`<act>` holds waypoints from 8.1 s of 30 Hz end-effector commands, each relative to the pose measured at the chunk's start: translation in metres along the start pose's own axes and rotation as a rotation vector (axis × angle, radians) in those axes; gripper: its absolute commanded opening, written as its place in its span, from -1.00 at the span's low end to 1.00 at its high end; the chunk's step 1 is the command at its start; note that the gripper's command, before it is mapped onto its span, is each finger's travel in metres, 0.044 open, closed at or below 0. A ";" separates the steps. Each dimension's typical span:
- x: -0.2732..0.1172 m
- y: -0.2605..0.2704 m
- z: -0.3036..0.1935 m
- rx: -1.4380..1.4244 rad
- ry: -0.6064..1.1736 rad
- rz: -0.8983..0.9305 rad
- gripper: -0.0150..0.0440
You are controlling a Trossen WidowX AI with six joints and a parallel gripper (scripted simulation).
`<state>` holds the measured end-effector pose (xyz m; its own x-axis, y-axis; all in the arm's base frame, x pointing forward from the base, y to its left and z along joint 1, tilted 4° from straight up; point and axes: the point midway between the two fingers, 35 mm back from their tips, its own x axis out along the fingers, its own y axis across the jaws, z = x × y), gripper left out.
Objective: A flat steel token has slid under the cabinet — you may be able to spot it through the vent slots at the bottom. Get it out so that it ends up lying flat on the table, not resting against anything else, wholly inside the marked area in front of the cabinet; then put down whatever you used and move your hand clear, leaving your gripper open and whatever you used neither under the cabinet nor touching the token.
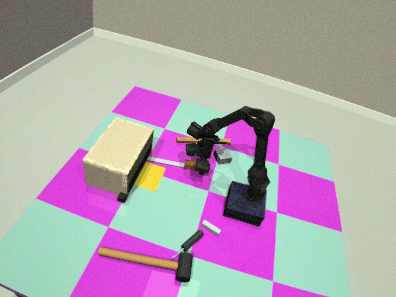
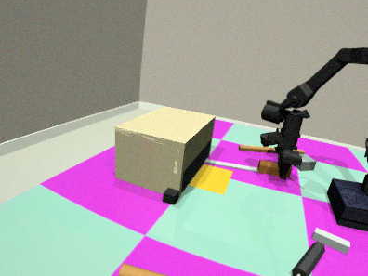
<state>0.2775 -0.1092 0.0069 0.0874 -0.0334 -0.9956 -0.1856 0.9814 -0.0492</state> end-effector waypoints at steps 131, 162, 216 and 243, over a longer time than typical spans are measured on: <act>-0.002 0.012 0.141 0.000 -0.012 -0.001 -0.49; -0.002 0.044 0.141 0.000 -0.012 0.002 -0.49; -0.001 0.070 0.126 0.000 -0.011 0.004 -0.49; -0.001 0.069 0.099 0.000 -0.008 0.004 -0.49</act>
<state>0.3662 -0.0221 0.0137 0.0958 -0.0288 -0.9950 -0.1791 0.9828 -0.0457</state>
